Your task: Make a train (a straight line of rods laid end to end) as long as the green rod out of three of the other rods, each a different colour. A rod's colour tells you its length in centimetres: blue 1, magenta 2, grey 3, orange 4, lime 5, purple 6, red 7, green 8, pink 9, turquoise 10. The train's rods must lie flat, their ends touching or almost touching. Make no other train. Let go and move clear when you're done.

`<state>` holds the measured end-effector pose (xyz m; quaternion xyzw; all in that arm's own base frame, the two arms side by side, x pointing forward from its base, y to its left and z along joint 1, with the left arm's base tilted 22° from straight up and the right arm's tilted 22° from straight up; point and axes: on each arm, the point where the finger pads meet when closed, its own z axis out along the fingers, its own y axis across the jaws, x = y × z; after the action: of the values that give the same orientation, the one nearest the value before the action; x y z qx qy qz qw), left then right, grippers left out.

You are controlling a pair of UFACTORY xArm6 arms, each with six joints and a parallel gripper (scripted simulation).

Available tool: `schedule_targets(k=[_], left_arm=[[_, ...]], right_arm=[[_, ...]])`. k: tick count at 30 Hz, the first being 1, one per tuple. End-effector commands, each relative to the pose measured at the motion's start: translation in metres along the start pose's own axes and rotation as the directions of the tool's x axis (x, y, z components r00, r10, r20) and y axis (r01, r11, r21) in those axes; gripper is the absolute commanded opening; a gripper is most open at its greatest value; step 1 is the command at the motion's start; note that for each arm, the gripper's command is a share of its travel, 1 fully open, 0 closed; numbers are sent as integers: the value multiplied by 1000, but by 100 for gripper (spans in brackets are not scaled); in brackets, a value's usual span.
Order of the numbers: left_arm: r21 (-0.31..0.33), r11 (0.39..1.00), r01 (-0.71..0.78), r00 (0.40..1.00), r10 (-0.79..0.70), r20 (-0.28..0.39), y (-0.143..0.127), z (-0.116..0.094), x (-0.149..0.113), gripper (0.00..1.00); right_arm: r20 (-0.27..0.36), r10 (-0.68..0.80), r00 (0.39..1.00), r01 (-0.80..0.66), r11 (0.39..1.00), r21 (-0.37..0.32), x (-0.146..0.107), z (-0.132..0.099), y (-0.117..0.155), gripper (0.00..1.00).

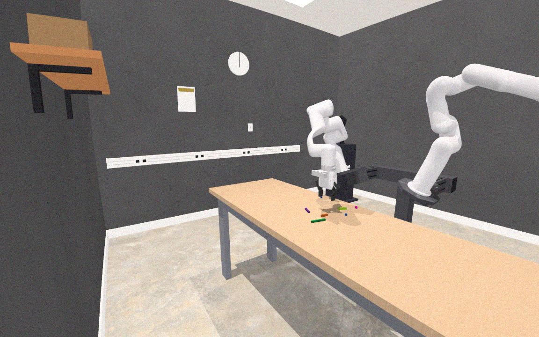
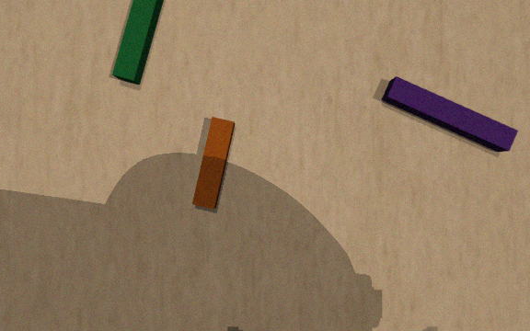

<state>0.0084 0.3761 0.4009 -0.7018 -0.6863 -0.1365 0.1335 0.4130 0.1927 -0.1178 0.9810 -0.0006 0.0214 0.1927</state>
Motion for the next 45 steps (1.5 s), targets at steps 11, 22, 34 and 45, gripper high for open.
schedule_targets(k=[11,22,34,45], left_arm=[[0,1000,0,1000,0,-5,0,-2,1,100],[0,1000,0,1000,0,-5,0,-2,1,100],[0,1000,0,1000,0,-5,0,-2,1,100],[0,1000,0,1000,0,-5,0,-2,1,100]], right_arm=[[-4,1,1000,-1,1000,3,2,-2,-1,100],[-4,1,1000,-1,1000,3,2,-2,-1,100],[-4,82,997,-82,997,3,6,-2,3,100],[-3,441,897,-441,897,5,25,-2,21,100]])
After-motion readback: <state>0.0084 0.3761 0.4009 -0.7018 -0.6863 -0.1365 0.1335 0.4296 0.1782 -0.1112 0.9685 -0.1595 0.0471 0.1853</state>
